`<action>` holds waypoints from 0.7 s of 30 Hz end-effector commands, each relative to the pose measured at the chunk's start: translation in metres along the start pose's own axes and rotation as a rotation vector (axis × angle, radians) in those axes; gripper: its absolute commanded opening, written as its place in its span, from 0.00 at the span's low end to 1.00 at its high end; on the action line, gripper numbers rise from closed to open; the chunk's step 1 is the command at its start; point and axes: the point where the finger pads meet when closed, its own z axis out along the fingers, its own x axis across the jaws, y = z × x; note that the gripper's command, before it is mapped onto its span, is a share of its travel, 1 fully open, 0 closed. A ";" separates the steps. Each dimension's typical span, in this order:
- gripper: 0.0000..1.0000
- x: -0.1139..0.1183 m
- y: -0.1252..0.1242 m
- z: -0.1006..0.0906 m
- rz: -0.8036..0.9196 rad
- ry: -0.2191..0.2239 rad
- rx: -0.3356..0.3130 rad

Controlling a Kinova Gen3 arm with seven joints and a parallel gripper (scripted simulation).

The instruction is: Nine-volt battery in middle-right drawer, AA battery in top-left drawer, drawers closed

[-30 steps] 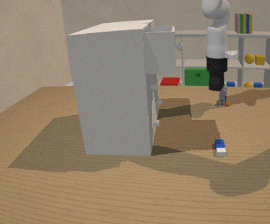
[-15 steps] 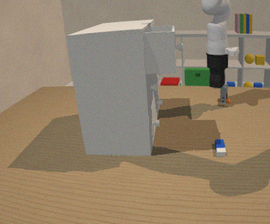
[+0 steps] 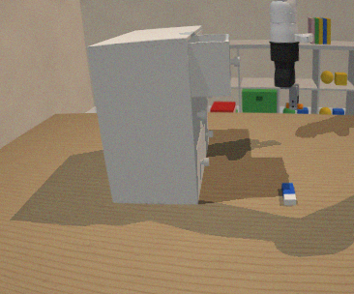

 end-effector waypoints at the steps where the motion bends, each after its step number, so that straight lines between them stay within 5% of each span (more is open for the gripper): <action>1: 0.31 -0.006 0.003 -0.012 0.005 -0.016 -0.015; 11: 0.31 -0.003 0.004 -0.012 0.000 -0.016 -0.016; 21: 0.31 0.107 0.017 -0.013 -0.151 -0.013 -0.024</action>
